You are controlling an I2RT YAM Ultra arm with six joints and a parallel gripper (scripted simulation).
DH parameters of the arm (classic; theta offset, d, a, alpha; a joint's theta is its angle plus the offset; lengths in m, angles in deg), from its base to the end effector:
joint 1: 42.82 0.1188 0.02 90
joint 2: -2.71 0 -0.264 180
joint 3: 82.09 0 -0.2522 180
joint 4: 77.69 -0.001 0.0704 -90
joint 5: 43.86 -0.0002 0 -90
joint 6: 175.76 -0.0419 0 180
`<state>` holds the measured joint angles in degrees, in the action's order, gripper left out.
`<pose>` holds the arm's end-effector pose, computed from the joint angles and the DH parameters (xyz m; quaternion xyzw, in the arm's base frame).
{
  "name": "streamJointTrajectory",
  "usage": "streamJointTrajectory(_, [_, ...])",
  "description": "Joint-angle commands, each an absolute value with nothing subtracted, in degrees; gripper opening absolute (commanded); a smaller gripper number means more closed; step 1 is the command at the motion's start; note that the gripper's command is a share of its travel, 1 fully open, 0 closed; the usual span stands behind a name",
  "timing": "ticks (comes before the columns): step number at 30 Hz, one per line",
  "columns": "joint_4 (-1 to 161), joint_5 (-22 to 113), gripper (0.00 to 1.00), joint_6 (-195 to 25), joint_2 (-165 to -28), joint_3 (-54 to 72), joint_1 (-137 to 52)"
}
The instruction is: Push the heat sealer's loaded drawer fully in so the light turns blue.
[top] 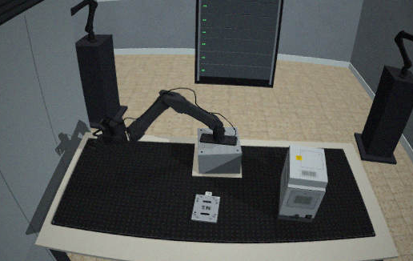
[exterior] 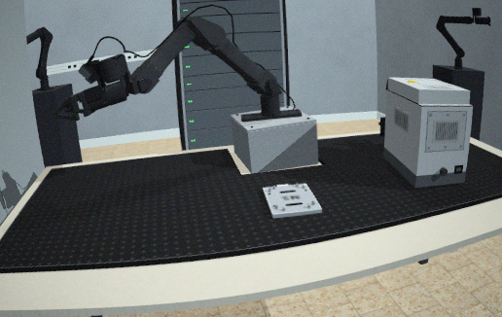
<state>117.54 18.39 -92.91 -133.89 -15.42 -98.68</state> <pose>0.2933 -0.4655 0.1853 0.5171 0.5427 -0.4275 0.5053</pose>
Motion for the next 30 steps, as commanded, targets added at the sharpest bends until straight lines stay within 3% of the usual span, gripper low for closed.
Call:
streamJointTrajectory(1, [118.1,18.3,1.0,-92.9,-132.4,-16.3,-98.6])
streamJointTrajectory(17, [118.1,18.3,1.0,-92.9,-132.4,-16.3,-98.6])
streamJointTrajectory(18, [118.5,20.7,0.45,-92.0,-131.6,-13.7,-99.3])
streamJointTrajectory(30, [114.9,19.8,0.45,-92.7,-129.3,-15.8,-94.4])
